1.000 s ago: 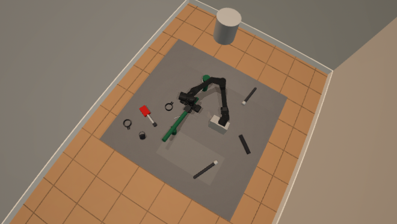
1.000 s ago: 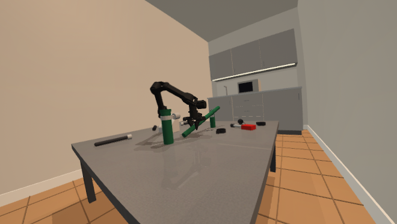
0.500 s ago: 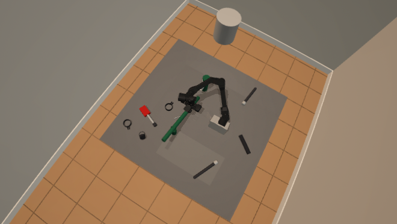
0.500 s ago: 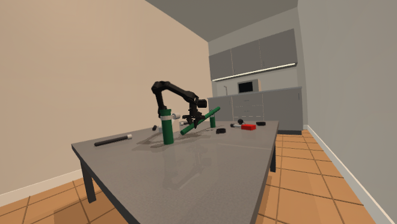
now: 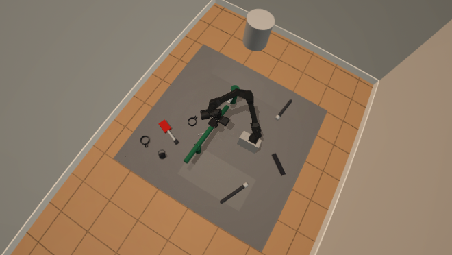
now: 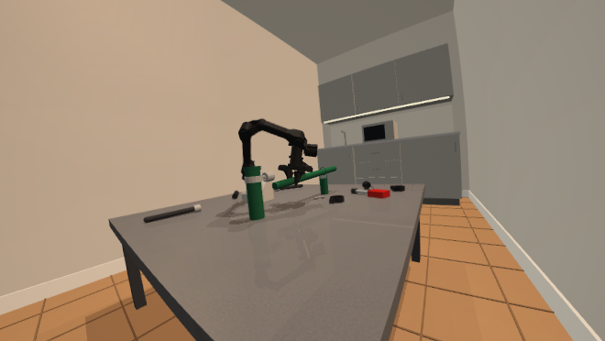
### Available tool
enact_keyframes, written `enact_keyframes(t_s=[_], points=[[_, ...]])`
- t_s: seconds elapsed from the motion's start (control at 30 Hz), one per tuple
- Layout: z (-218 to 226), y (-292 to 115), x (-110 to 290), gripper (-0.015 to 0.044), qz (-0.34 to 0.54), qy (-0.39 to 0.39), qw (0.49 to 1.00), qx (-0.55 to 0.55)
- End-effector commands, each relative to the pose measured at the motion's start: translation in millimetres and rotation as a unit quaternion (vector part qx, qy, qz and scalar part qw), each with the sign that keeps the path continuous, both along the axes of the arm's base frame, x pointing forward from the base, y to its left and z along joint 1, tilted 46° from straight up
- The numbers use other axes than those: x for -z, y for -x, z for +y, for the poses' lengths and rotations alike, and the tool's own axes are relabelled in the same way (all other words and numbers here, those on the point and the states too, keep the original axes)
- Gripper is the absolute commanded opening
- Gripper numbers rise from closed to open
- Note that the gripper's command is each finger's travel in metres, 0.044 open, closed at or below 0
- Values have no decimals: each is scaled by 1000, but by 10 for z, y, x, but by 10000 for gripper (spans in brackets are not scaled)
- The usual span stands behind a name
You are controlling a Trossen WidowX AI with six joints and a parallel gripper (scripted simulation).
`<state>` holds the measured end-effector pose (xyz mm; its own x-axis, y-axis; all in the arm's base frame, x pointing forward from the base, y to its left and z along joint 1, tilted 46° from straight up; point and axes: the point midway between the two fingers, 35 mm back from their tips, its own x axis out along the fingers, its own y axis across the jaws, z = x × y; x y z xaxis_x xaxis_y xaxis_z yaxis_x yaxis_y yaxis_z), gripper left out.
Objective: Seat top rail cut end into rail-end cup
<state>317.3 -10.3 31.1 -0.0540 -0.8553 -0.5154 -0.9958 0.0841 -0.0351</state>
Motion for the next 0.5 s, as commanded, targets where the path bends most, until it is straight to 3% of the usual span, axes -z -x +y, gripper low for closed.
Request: enact_keyframes(t_s=[0.0,0.47], points=[[167,-29,-165,0,-6,32,999,-15],[186,-13,-199,0,-5,43,999,-11]])
